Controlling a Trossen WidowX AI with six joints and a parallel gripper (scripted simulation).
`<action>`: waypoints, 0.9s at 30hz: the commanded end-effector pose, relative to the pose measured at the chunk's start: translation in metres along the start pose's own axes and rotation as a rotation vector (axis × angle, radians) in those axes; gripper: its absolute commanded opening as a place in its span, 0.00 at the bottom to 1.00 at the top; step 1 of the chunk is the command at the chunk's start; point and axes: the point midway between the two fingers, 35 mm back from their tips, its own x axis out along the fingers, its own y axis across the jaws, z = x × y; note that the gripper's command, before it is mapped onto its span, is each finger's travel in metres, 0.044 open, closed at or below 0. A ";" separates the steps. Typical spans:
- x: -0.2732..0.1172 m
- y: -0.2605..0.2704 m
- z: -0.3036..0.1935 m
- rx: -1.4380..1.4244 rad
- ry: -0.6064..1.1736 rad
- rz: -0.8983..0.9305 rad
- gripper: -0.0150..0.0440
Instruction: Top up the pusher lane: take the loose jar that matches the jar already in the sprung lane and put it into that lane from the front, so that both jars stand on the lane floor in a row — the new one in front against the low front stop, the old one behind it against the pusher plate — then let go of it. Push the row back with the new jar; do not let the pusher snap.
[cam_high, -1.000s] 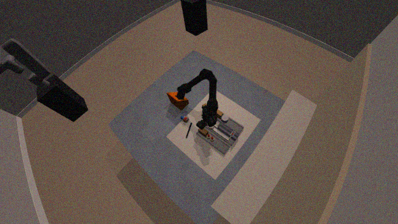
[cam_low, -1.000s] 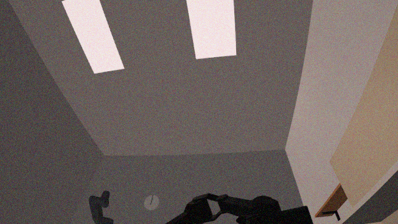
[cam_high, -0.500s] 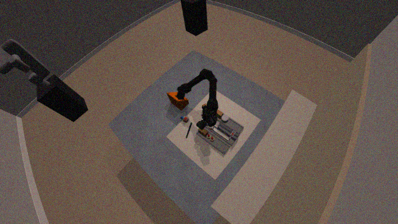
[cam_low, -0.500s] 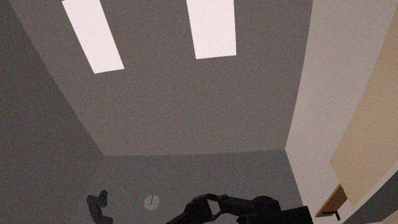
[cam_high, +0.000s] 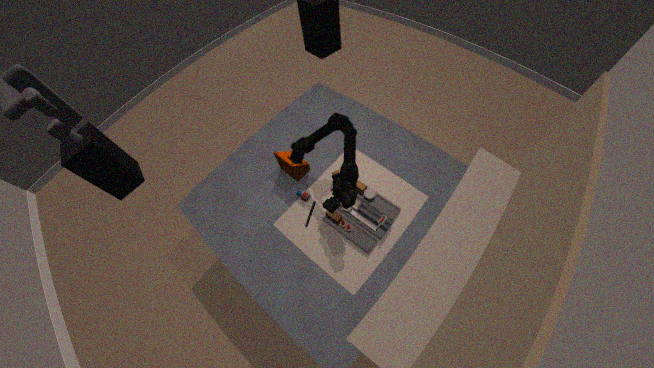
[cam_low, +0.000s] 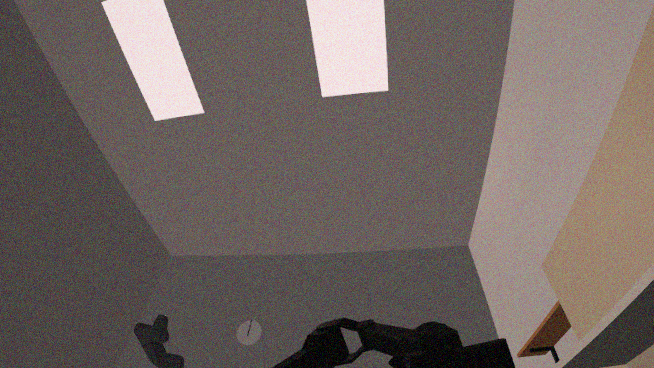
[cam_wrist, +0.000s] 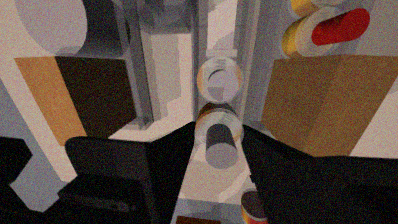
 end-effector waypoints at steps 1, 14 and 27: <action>-0.003 0.001 0.010 -0.019 -0.028 0.003 0.25; -0.003 0.001 0.011 -0.019 -0.028 0.003 0.25; -0.003 0.001 0.013 -0.019 -0.028 0.003 0.25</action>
